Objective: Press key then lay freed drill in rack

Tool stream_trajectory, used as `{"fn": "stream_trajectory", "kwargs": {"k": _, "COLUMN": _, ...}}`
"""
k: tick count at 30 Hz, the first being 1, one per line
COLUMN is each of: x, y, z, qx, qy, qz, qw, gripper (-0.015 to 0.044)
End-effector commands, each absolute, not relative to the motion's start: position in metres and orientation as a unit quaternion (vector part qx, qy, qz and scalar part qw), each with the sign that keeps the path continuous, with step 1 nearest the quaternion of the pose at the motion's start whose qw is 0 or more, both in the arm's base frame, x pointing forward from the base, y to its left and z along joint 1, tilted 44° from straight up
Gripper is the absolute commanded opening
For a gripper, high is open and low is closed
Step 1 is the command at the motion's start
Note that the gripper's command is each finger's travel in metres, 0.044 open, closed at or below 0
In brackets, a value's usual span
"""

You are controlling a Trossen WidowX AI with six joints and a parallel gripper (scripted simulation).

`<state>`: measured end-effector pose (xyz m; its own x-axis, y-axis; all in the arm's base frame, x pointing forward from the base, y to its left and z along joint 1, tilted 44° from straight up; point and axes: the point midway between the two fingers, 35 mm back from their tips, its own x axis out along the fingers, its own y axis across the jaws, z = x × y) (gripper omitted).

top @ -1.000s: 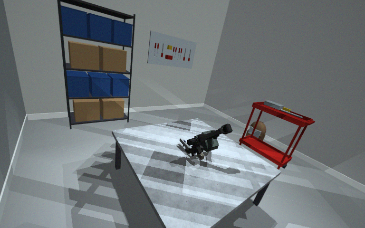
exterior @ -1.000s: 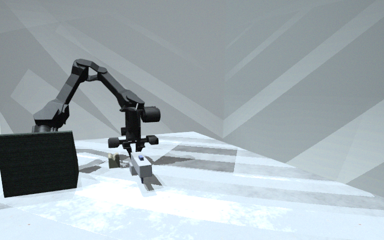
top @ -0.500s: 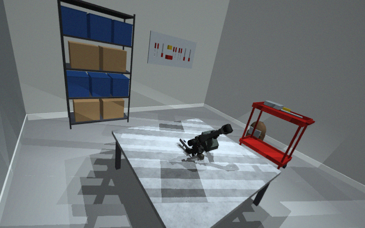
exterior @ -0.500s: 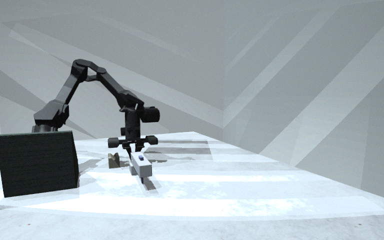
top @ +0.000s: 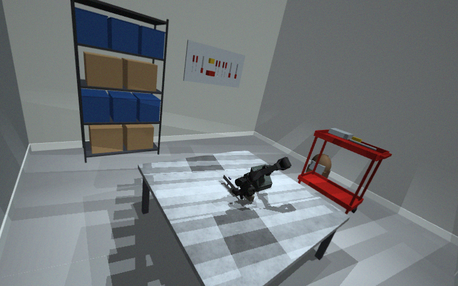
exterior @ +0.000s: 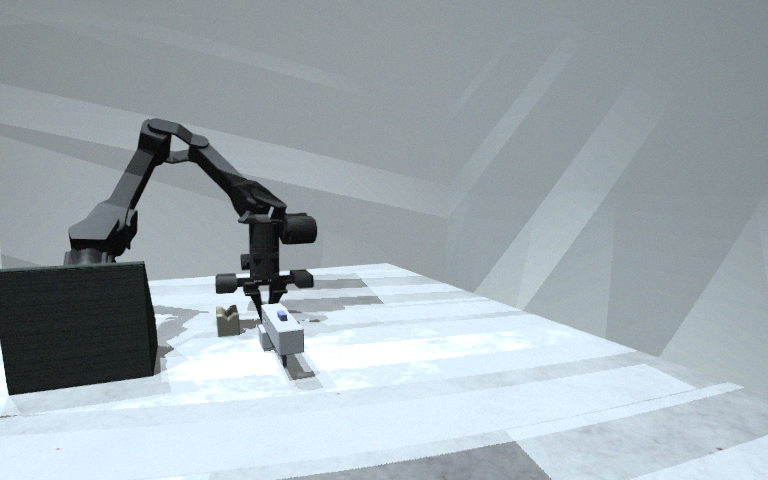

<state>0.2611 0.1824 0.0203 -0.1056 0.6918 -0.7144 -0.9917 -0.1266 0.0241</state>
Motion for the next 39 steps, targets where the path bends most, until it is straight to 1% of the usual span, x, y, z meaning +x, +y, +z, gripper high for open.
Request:
{"fn": "stream_trajectory", "kwargs": {"k": 1, "x": 0.263, "y": 0.188, "z": 0.029, "qx": -0.285, "qy": 0.261, "qz": 0.693, "qw": 0.609, "gripper": 0.0}}
{"fn": "stream_trajectory", "kwargs": {"k": 25, "x": 0.262, "y": 0.215, "z": 0.055, "qx": -0.285, "qy": 0.26, "qz": 0.693, "qw": 0.609, "gripper": 0.0}}
{"fn": "stream_trajectory", "kwargs": {"k": 39, "x": 0.26, "y": 0.209, "z": 0.055, "qx": -0.285, "qy": 0.26, "qz": 0.693, "qw": 0.609, "gripper": 0.0}}
